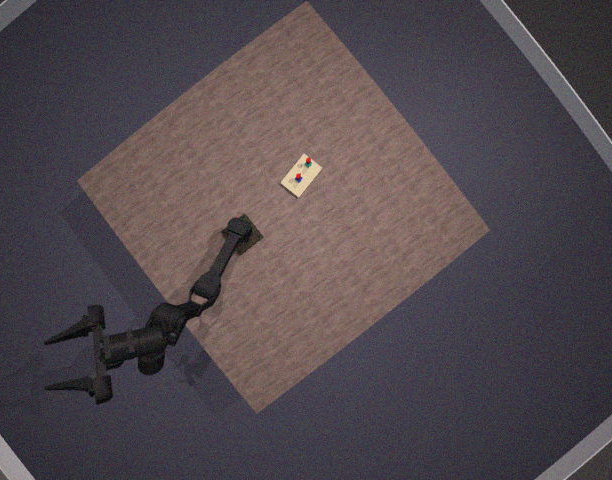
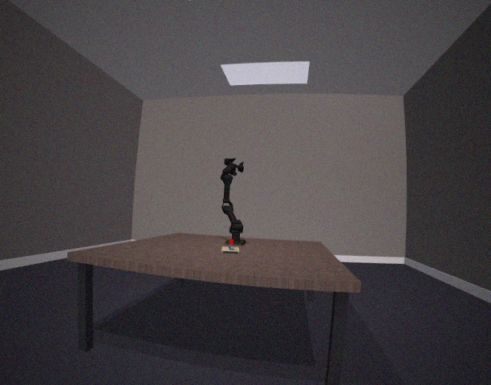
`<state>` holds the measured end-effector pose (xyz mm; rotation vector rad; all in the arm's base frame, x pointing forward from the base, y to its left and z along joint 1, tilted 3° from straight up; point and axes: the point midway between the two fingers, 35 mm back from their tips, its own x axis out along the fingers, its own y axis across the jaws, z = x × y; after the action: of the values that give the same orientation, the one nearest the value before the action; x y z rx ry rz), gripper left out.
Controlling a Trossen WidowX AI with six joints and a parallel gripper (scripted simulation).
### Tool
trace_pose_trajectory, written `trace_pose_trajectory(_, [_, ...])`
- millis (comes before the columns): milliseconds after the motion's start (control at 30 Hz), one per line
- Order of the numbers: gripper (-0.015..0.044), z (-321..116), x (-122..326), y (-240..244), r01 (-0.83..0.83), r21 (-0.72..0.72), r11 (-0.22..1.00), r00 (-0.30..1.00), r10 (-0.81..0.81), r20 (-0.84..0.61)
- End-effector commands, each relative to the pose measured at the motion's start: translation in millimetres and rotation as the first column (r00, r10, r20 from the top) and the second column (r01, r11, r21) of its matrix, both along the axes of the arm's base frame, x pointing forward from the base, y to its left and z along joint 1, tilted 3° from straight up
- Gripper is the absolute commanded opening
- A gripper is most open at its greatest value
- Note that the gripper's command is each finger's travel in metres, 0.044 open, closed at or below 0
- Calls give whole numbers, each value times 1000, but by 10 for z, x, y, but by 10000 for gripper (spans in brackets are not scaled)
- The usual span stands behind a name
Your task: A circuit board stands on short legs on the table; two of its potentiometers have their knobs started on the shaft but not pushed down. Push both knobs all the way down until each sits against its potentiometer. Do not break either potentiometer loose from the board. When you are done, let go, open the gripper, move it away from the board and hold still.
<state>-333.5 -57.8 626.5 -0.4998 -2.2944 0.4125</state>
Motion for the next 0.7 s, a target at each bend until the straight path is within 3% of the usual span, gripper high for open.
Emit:
trace_pose_trajectory(0, [374,5,8,0,-2,0,1000,1000,2,-4])
trace_pose_trajectory(167, [242,141,244,28,-50,-11,999,991,48,-126])
trace_pose_trajectory(467, [6,555,1092,485,-57,-79,995,914,20,-404])
trace_pose_trajectory(667, [0,644,1352,530,-20,-24,1000,884,6,-467])
